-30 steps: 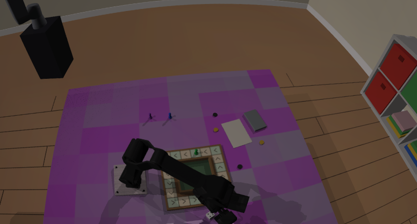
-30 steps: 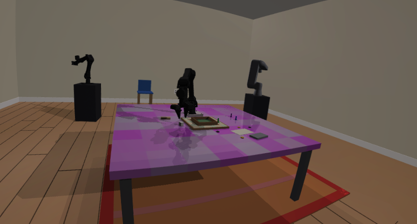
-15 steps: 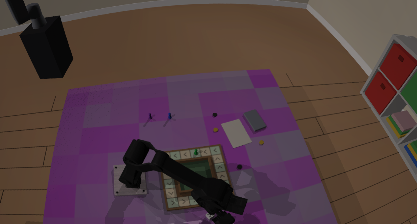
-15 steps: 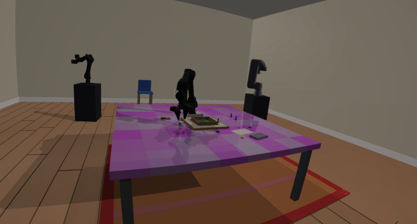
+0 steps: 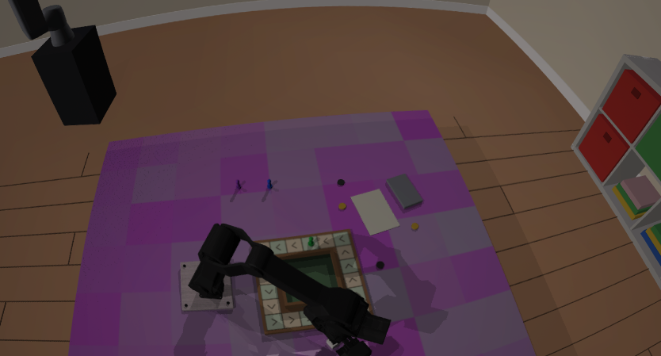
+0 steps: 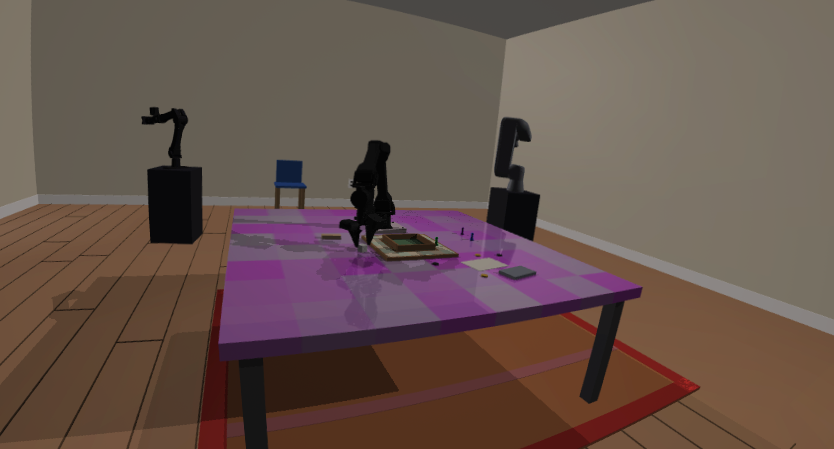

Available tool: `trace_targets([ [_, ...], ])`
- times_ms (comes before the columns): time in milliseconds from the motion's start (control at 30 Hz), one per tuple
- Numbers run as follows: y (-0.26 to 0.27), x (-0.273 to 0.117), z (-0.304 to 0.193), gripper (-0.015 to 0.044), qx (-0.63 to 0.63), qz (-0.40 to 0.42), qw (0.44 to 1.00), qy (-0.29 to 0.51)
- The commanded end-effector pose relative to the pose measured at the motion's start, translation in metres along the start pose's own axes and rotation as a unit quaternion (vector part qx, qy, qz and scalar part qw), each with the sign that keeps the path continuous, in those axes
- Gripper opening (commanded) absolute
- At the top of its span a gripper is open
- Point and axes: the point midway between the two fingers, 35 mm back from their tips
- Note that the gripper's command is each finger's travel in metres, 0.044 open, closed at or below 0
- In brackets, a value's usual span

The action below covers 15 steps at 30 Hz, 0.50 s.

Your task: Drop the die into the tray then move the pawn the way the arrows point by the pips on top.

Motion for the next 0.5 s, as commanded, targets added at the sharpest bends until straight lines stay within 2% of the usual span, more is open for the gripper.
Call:
trace_targets([
  [0,0.0019,0.0095,-0.0024,0.0275,-0.002,0.003,1.000,0.006],
  [100,0.0020,0.0118,-0.0025,0.0275,-0.002,0.003,1.000,0.006],
  [300,0.0020,0.0118,-0.0025,0.0118,-0.002,0.003,1.000,0.006],
  [467,0.0020,0.0118,-0.0025,0.0084,-0.002,0.003,1.000,0.006],
])
Point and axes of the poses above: the point midway between the two fingers, 35 mm back from their tips, its own x axis out along the fingers, its own y axis across the jaws, z = x × y, and after that the axes turned 4 degrees about x, right-handed
